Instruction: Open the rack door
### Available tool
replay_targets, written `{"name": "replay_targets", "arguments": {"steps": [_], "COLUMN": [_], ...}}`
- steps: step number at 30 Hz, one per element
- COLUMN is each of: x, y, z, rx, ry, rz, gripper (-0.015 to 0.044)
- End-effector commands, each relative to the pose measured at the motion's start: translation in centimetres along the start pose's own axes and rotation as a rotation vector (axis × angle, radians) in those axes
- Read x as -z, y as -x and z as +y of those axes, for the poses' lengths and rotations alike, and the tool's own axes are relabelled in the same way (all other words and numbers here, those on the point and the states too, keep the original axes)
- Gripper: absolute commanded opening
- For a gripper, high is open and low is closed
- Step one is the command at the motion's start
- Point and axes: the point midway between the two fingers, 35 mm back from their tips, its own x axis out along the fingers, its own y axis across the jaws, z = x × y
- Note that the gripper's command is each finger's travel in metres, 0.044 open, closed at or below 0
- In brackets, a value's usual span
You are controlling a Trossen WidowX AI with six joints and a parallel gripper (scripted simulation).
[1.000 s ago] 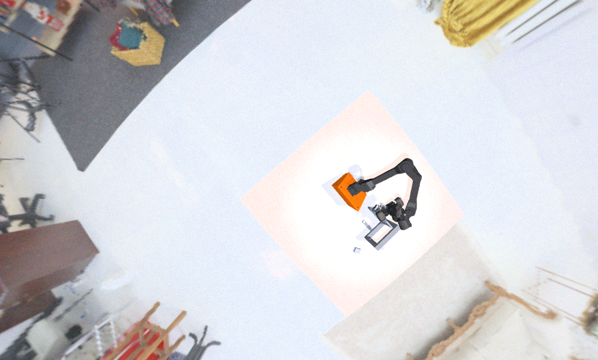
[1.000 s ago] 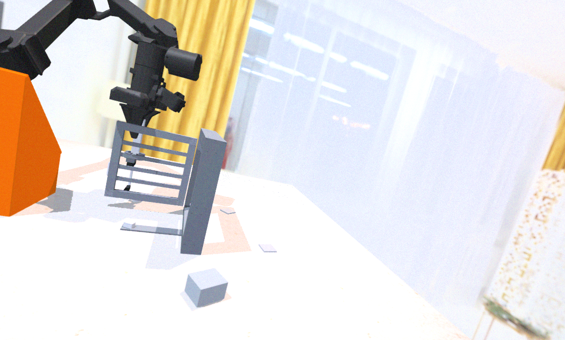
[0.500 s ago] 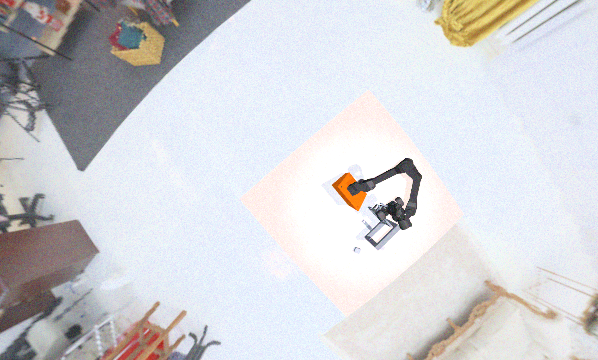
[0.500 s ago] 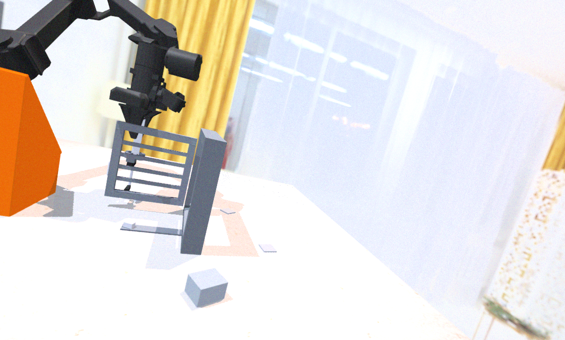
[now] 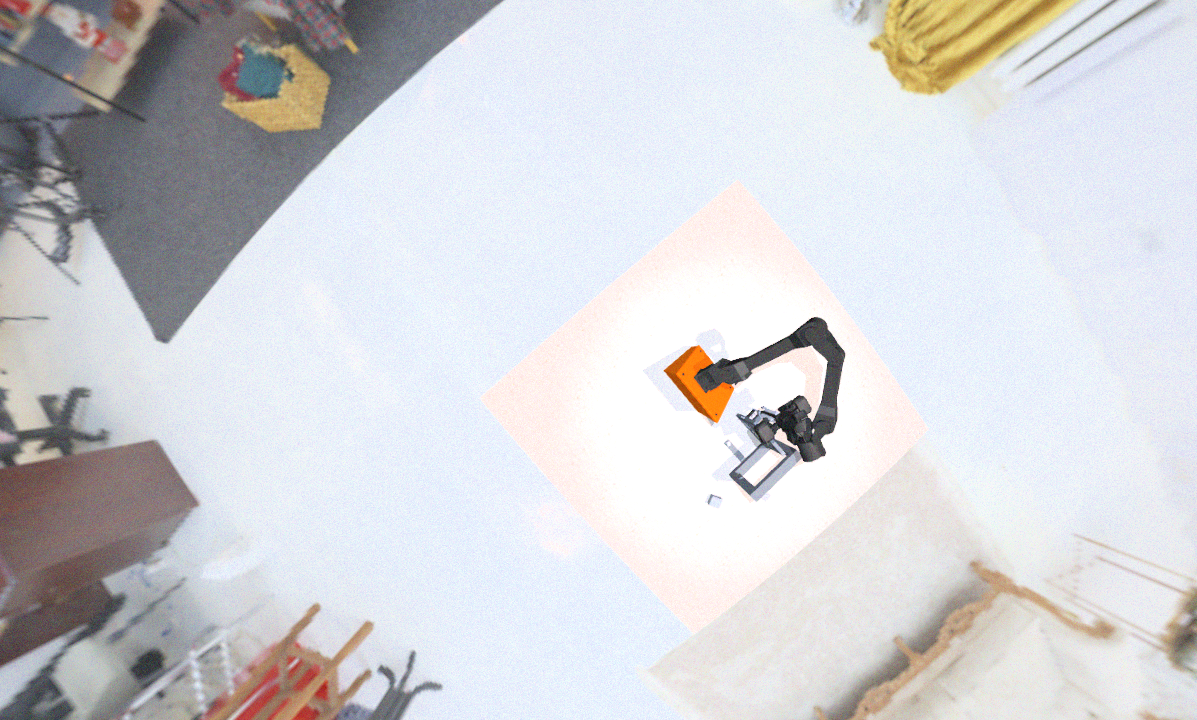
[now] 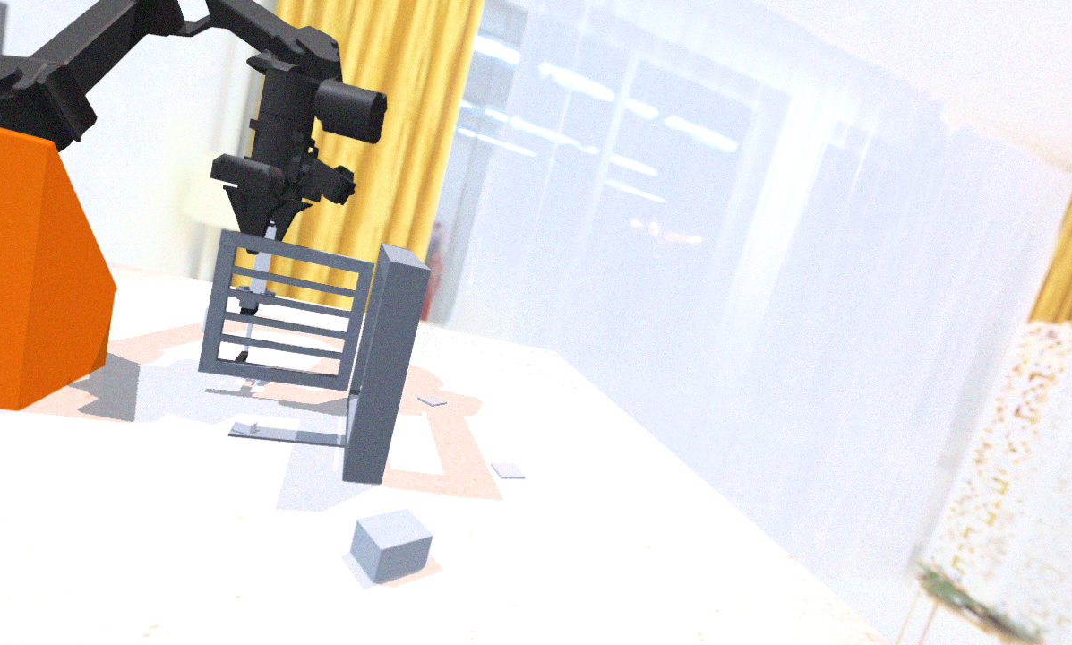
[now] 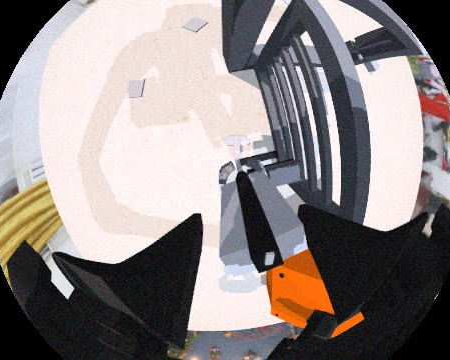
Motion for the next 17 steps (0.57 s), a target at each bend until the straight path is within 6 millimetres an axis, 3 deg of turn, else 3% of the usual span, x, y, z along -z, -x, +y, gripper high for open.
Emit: {"name": "replay_targets", "arguments": {"steps": [1,17], "x": [-0.1,-0.1], "y": [0.6,3.1], "z": [-0.1,-0.2], "rx": [0.006,0.009], "ry": [0.005,0.007], "rz": [0.0,0.0], "gripper": [0.0285,0.0285]}}
